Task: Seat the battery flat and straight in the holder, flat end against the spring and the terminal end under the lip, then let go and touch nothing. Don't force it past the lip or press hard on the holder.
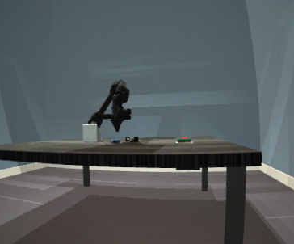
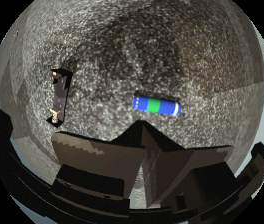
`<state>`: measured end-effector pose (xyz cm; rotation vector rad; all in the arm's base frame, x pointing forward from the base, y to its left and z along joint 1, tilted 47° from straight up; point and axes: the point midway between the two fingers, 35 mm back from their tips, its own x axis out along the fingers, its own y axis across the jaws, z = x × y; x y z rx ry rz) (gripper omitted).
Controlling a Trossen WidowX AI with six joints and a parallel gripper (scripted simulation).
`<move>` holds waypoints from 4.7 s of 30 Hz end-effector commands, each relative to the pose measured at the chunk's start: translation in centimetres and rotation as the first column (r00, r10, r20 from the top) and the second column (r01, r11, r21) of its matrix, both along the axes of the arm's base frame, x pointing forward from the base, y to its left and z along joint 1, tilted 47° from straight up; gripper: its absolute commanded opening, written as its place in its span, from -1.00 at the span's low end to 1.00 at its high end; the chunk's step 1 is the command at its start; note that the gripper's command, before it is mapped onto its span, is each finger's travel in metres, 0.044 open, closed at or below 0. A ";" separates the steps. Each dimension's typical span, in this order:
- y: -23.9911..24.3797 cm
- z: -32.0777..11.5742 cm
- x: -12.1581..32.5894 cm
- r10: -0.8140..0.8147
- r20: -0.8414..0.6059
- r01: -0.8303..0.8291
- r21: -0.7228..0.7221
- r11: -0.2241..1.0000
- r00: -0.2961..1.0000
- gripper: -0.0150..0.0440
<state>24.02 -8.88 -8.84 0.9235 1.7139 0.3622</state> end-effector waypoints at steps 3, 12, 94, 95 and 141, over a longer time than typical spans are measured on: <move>-4.1 3.2 0.6 -0.002 0.023 0.003 -0.022 1.000 1.000 -0.49; -4.4 3.6 0.6 -0.002 0.023 0.002 -0.023 1.000 1.000 -0.49; 2.9 -6.0 -1.2 -0.758 -0.653 0.620 -0.592 0.515 0.006 -0.24; 2.9 -6.0 -1.2 -0.758 -0.653 0.620 -0.592 0.515 0.006 -0.26; 8.7 10.1 5.0 -0.194 -0.182 0.184 -0.072 0.980 0.964 -0.28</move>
